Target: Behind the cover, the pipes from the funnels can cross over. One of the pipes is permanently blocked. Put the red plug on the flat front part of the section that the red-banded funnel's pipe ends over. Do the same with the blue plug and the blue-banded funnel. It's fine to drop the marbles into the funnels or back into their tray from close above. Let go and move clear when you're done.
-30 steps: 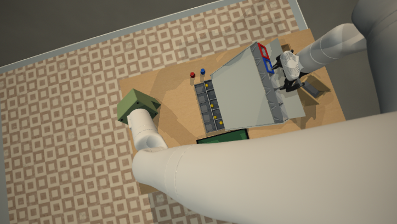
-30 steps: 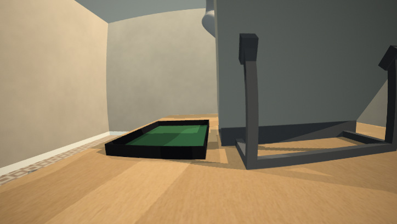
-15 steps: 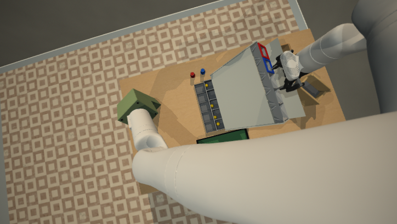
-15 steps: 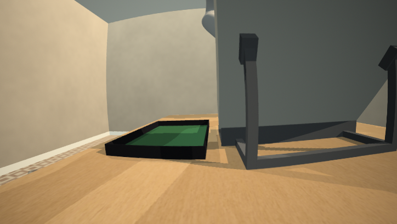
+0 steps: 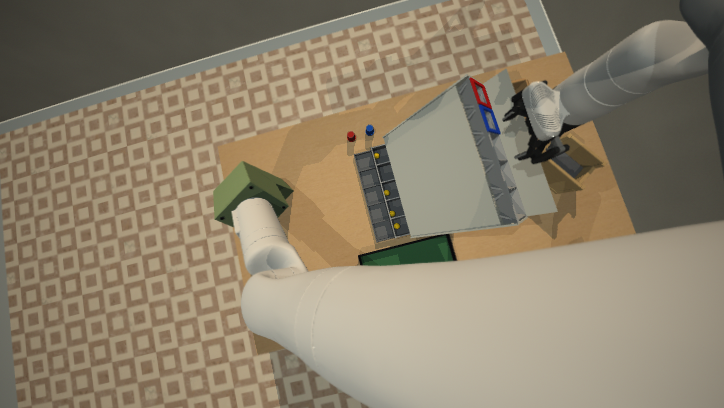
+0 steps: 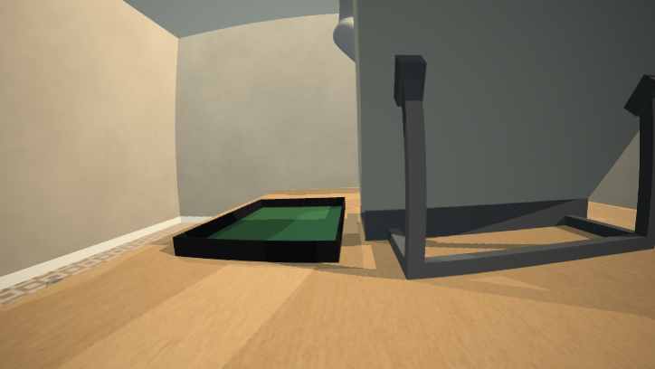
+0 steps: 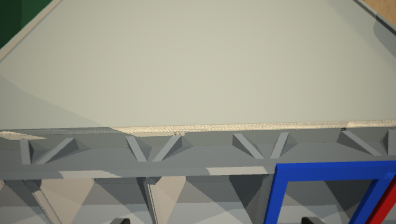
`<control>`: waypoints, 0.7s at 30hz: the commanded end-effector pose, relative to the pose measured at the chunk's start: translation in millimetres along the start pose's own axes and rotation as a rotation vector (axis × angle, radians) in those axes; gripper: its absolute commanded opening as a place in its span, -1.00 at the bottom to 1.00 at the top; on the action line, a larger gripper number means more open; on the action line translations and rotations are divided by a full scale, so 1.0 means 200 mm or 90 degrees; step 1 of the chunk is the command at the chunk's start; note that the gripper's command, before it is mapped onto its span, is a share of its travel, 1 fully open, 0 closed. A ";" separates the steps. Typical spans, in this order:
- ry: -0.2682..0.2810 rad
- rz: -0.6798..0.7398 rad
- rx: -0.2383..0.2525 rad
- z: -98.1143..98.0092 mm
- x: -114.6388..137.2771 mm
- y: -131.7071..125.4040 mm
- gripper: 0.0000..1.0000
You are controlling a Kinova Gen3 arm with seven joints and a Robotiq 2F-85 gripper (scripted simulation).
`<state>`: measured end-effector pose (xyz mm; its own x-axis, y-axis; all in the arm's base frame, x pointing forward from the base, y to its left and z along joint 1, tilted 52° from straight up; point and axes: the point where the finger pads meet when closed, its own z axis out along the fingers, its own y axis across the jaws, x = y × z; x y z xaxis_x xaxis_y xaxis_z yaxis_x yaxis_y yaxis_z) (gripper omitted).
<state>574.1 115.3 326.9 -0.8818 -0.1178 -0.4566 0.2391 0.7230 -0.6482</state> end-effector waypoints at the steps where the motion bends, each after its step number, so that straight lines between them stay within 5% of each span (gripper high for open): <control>1: 0.001 0.000 0.001 -0.02 0.00 0.00 1.00; 12: 0.001 0.000 0.001 -0.02 0.00 0.00 1.00; 13: 0.001 0.000 0.001 -0.03 0.35 0.00 1.00; 17: 0.001 0.000 0.001 -0.04 0.39 0.00 1.00; 21: 0.001 0.000 0.001 -0.05 0.57 0.00 1.00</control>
<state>521.8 112.6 304.7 -0.8928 -0.1057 -0.4379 0.2354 0.7193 -0.6536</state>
